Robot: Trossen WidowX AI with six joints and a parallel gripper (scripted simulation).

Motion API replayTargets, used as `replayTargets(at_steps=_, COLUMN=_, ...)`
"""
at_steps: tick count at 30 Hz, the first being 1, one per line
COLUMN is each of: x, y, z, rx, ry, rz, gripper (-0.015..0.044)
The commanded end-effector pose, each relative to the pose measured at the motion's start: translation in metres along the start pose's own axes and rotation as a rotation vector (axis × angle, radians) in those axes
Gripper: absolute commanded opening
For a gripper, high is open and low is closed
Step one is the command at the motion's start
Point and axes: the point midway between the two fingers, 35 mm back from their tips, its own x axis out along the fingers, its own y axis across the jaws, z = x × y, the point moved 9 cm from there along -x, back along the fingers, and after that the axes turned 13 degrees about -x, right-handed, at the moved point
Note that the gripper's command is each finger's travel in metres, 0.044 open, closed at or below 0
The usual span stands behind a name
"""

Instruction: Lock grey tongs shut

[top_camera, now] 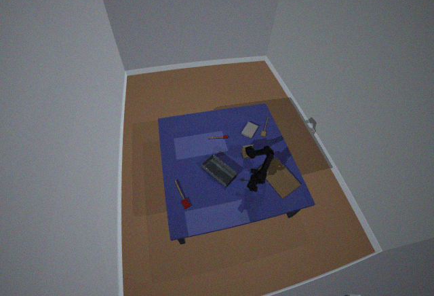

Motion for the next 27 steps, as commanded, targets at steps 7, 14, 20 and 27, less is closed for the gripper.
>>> replayTargets(at_steps=7, x=0.010, y=-0.006, z=0.013, rx=0.046, ry=0.000, rz=0.063, gripper=-0.0150)
replayTargets(at_steps=14, x=0.020, y=-0.010, z=0.025, rx=0.095, ry=0.002, rz=0.120, gripper=-0.0150)
replayTargets(at_steps=20, x=0.027, y=-0.013, z=0.037, rx=0.134, ry=0.012, rz=0.163, gripper=-0.0150)
replayTargets(at_steps=27, x=0.035, y=-0.016, z=0.051, rx=0.174, ry=0.033, rz=0.206, gripper=-0.0150)
